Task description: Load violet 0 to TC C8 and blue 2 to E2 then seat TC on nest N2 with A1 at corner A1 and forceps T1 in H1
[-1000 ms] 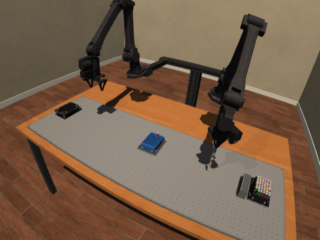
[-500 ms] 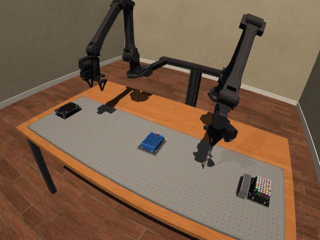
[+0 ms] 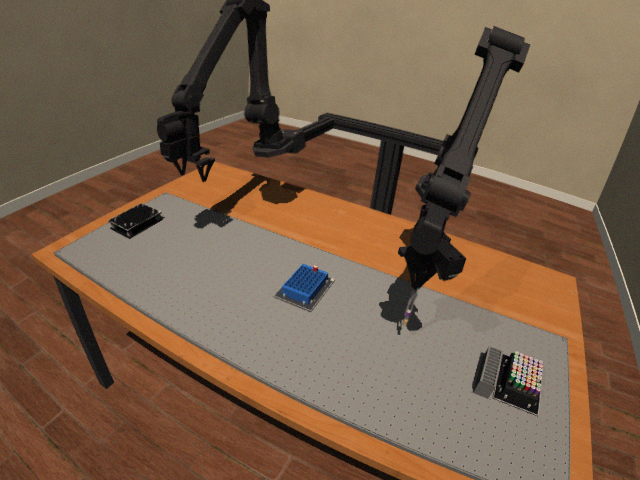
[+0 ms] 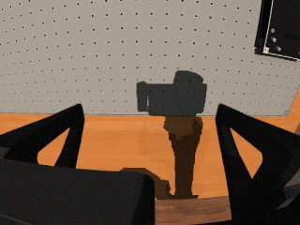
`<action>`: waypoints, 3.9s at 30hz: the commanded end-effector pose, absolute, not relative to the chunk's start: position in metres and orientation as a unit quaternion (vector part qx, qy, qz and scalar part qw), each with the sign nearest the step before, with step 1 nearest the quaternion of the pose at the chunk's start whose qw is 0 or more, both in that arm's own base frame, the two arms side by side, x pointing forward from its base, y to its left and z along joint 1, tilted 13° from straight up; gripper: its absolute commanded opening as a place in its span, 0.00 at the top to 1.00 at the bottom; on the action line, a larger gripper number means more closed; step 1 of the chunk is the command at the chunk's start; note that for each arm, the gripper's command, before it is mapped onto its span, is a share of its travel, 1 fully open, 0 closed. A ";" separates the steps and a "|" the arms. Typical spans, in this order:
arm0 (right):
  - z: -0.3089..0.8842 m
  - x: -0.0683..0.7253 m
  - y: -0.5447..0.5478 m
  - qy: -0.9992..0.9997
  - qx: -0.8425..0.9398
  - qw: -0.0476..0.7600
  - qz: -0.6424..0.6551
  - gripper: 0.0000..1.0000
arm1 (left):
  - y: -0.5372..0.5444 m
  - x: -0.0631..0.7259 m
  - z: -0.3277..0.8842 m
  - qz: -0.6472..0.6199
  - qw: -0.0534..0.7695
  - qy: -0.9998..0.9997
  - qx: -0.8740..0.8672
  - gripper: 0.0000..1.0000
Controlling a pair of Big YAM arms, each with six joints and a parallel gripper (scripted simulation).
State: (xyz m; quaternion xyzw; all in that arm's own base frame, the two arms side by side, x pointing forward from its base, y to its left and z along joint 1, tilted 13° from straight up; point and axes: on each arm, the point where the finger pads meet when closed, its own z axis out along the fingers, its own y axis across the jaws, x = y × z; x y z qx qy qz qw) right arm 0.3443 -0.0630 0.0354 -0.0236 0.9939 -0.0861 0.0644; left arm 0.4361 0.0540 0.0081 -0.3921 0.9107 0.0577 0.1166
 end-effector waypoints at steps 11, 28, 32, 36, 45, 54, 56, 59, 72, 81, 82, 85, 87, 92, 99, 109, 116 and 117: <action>0.060 0.375 -0.068 0.990 -0.011 0.104 -0.091 0.00 | 0.029 0.436 -0.002 0.058 0.117 0.910 -0.393 0.91; 0.060 0.375 -0.068 0.990 -0.011 0.104 -0.091 0.00 | 0.004 0.434 -0.005 0.061 0.109 0.911 -0.393 0.91; 0.060 0.375 -0.068 0.990 -0.011 0.104 -0.091 0.00 | -0.001 0.437 -0.004 0.061 0.110 0.911 -0.393 0.91; 0.060 0.375 -0.068 0.990 -0.011 0.104 -0.091 0.00 | -0.008 0.442 -0.002 0.058 0.114 0.910 -0.393 0.91; 0.060 0.375 -0.068 0.990 -0.011 0.104 -0.091 0.00 | -0.023 0.451 0.001 0.054 0.122 0.909 -0.394 0.91; 0.060 0.375 -0.068 0.990 -0.011 0.104 -0.091 0.00 | -0.037 0.450 -0.001 0.054 0.121 0.909 -0.394 0.91; 0.060 0.375 -0.068 0.990 -0.011 0.104 -0.091 0.00 | -0.040 0.450 -0.002 0.054 0.121 0.909 -0.394 0.91; 0.060 0.375 -0.068 0.990 -0.011 0.104 -0.091 0.00 | -0.045 0.450 -0.003 0.054 0.121 0.909 -0.394 0.91; 0.060 0.375 -0.068 0.990 -0.011 0.104 -0.091 0.00 | -0.064 0.449 -0.006 0.054 0.121 0.909 -0.394 0.91; 0.060 0.375 -0.068 0.990 -0.011 0.104 -0.091 0.00 | -0.066 0.448 -0.010 0.057 0.118 0.906 -0.403 0.91; 0.060 0.375 -0.068 0.990 -0.011 0.104 -0.091 0.00 | -0.075 0.449 -0.008 0.055 0.120 0.908 -0.397 0.91; 0.060 0.375 -0.068 0.990 -0.011 0.104 -0.091 0.00 | -0.083 0.449 -0.009 0.054 0.120 0.910 -0.394 0.91; 0.060 0.375 -0.068 0.990 -0.011 0.104 -0.091 0.00 | -0.086 0.449 -0.010 0.054 0.120 0.910 -0.394 0.91; 0.060 0.375 -0.068 0.990 -0.011 0.104 -0.091 0.00 | -0.095 0.448 -0.011 0.054 0.120 0.909 -0.394 0.91; 0.060 0.375 -0.068 0.990 -0.011 0.104 -0.091 0.00 | -0.102 0.448 -0.013 0.054 0.120 0.909 -0.396 0.91; 0.060 0.375 -0.068 0.990 -0.011 0.104 -0.091 0.00 | -0.120 0.447 -0.016 0.054 0.120 0.909 -0.395 0.91; 0.060 0.375 -0.068 0.990 -0.011 0.104 -0.091 0.00 | -0.127 0.447 -0.017 0.054 0.120 0.909 -0.395 0.91; 0.060 0.375 -0.068 0.990 -0.011 0.104 -0.091 0.00 | -0.130 0.447 -0.018 0.054 0.120 0.910 -0.394 0.91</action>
